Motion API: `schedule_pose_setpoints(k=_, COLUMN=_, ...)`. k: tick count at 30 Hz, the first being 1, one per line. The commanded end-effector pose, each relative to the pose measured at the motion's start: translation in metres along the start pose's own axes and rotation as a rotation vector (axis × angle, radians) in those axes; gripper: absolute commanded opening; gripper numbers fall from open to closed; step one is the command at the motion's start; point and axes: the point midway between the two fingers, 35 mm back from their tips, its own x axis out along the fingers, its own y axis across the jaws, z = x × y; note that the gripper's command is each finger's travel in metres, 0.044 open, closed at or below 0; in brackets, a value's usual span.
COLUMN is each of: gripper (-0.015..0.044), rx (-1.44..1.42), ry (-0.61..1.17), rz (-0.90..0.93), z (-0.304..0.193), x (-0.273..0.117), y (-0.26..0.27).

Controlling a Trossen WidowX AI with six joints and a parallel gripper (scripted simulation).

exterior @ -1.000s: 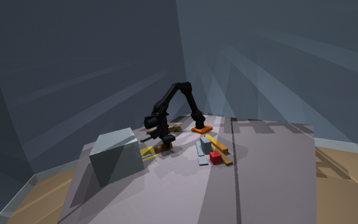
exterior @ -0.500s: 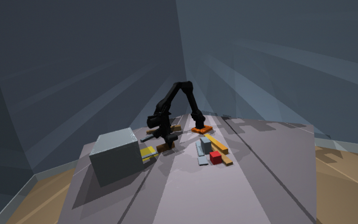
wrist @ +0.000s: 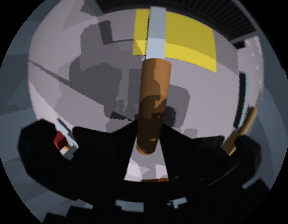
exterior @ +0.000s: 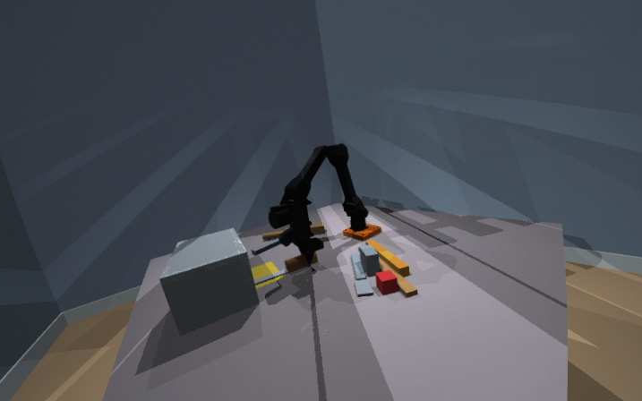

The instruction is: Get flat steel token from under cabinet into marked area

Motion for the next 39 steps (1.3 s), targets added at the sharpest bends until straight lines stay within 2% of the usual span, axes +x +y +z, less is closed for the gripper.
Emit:
schedule_pose_setpoints(k=1, gripper=0.0000, rx=0.002, ry=0.003, rz=-0.001, z=-0.007, x=0.001, y=0.000)
schedule_pose_setpoints(k=39, gripper=0.0000, rx=0.003, ry=0.006, rz=-0.001, z=-0.052, x=0.001, y=0.001)
